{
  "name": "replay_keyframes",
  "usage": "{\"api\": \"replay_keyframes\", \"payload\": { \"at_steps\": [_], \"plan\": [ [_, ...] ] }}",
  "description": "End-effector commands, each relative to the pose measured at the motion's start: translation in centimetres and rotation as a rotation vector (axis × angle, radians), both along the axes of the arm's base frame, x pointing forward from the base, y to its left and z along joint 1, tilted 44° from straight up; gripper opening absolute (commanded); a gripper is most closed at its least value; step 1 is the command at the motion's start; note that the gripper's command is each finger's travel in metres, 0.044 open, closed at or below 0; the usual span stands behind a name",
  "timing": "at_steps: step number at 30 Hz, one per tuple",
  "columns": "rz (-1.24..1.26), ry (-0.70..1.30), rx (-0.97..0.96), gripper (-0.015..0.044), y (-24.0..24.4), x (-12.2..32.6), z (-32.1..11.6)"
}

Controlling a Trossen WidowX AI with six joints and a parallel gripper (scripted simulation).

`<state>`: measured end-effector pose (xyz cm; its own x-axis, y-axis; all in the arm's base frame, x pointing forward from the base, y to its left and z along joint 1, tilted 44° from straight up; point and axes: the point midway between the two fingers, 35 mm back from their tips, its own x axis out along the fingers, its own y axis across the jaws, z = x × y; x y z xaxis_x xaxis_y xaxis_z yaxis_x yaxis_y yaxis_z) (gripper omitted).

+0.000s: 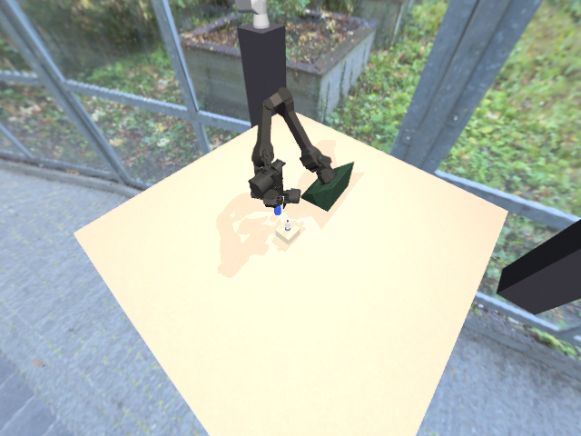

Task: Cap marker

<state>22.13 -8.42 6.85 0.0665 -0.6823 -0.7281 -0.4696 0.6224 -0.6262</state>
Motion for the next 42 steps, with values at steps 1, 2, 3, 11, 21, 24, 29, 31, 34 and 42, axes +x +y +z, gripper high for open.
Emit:
{"api": "replay_keyframes", "payload": {
  "at_steps": [1,2,3,11,21,24,29,31,34,42],
  "plan": [
    [0.003,0.007,-0.004,0.0252,-0.5,-0.1,-0.6],
    [0.003,0.007,-0.005,0.0252,-0.6,-0.1,-0.7],
    [0.003,0.007,-0.005,0.0252,-0.7,-0.1,-0.8],
    [0.003,0.007,-0.008,0.0252,-1.7,-0.2,-1.6],
    [0.003,0.007,-0.009,0.0127,-1.9,-0.2,-1.8],
    [0.003,0.007,-0.009,0.0107,-1.9,-0.2,-1.8],
    [0.003,0.007,-0.008,0.0035,-1.8,-0.2,-1.6],
    [0.003,0.007,-0.007,0.0000,-1.5,-0.1,-1.4],
    [0.003,0.007,-0.005,0.0000,-1.0,-0.1,-0.9],
    [0.005,0.009,-0.002,0.0000,0.3,-0.1,0.3]
  ]
}}
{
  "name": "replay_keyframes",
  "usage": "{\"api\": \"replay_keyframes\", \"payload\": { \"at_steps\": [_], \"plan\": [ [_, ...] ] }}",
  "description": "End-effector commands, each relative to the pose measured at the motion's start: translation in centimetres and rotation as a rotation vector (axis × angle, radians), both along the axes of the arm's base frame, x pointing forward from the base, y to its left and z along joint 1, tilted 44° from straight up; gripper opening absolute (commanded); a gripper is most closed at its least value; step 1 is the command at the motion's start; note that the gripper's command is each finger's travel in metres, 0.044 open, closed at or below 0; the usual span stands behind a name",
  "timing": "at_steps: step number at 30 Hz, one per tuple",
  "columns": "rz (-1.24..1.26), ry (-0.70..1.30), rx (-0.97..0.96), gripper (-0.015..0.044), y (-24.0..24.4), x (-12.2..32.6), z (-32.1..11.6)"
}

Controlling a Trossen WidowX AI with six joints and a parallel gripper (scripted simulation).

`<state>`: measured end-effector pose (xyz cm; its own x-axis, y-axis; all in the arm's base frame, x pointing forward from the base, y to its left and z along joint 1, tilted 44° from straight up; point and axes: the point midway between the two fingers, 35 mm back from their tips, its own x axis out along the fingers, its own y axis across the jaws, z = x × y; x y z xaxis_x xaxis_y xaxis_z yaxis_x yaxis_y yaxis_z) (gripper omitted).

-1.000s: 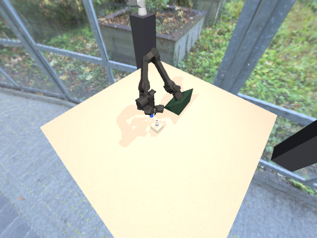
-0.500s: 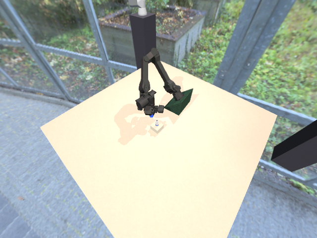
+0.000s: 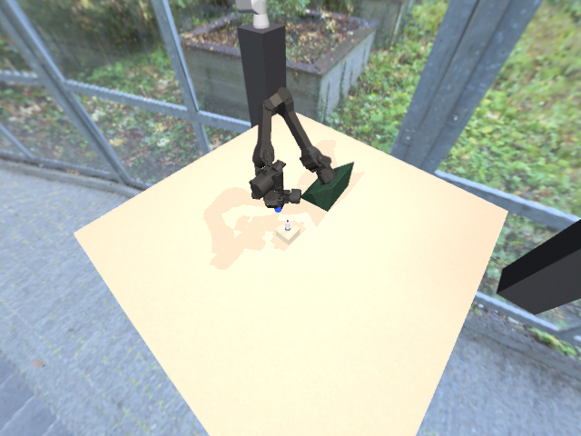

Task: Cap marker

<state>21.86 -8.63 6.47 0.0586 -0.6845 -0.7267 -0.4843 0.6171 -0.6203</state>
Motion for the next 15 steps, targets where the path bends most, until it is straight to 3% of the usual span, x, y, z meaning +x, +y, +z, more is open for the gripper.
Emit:
{"api": "replay_keyframes", "payload": {
  "at_steps": [1,15],
  "plan": [
    [-0.002,-0.008,0.002,0.0000,0.7,0.1,0.8],
    [-0.004,-0.009,-0.002,0.0000,2.5,-0.2,2.9]
  ]
}}
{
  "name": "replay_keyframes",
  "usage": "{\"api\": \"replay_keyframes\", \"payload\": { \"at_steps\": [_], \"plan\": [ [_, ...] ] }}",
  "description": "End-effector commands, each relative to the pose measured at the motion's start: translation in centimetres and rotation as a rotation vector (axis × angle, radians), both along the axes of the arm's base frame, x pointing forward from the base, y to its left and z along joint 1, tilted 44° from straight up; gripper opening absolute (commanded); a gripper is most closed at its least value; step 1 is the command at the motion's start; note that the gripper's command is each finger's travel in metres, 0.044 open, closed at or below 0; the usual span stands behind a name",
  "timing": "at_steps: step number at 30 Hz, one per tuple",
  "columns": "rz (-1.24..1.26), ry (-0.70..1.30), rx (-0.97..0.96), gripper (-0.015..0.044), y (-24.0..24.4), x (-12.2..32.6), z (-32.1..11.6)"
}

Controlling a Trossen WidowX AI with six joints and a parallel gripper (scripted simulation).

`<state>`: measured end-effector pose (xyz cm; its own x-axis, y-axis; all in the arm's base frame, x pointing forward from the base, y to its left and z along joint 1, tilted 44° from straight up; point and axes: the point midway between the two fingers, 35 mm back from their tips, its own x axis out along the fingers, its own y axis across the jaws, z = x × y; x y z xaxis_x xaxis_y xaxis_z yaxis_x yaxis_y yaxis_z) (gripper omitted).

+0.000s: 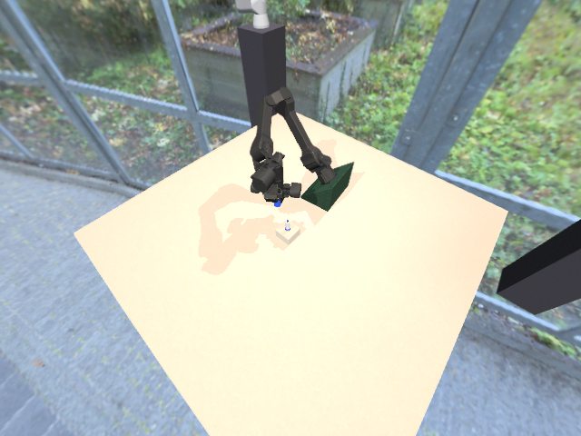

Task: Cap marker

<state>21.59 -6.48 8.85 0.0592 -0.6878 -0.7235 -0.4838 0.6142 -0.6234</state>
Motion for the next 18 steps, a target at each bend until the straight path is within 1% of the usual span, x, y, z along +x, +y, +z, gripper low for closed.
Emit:
{"api": "replay_keyframes", "payload": {
  "at_steps": [1,6,18],
  "plan": [
    [-0.004,-0.008,0.002,0.0000,0.4,0.0,0.6],
    [-0.003,-0.010,0.006,0.0000,0.9,0.4,0.5],
    [0.009,-0.023,0.019,0.0000,3.9,2.6,0.0]
  ]
}}
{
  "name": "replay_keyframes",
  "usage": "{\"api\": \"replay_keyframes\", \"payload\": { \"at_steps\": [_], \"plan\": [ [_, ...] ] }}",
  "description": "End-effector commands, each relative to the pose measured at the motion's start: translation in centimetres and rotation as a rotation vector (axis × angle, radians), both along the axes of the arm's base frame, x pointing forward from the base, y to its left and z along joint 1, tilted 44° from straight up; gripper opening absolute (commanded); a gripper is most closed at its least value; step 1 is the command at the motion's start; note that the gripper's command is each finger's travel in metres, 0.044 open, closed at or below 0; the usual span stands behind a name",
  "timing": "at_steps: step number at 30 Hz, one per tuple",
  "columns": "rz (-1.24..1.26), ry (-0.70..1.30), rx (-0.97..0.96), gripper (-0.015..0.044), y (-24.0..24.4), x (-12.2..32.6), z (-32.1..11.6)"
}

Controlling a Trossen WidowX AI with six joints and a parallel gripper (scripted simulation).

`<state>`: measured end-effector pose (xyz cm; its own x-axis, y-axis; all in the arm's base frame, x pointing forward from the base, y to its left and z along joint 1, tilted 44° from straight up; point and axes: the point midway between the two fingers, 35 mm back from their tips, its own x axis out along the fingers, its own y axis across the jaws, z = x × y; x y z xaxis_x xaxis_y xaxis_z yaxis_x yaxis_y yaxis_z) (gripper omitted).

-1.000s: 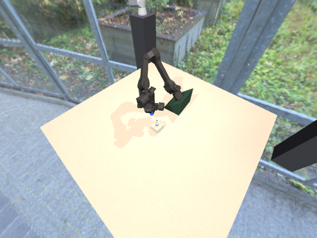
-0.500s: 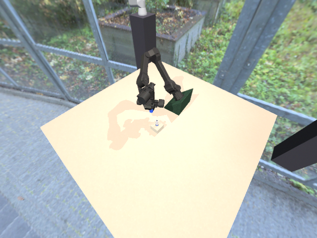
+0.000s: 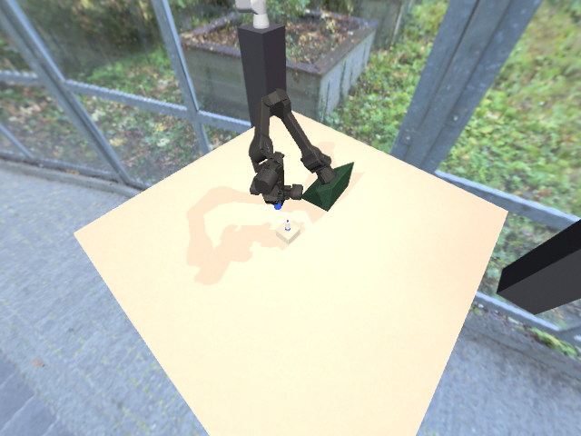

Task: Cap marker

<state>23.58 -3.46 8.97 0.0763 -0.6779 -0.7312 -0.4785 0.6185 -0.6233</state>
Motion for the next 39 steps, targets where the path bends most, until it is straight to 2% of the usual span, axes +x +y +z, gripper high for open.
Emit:
{"api": "replay_keyframes", "payload": {
  "at_steps": [1,30,39],
  "plan": [
    [0.003,-0.008,0.007,0.0000,1.2,0.8,-0.2],
    [-0.011,0.005,-0.003,0.0000,8.9,3.8,-2.2],
    [-0.012,0.005,-0.004,0.0000,8.7,3.8,-2.7]
  ]
}}
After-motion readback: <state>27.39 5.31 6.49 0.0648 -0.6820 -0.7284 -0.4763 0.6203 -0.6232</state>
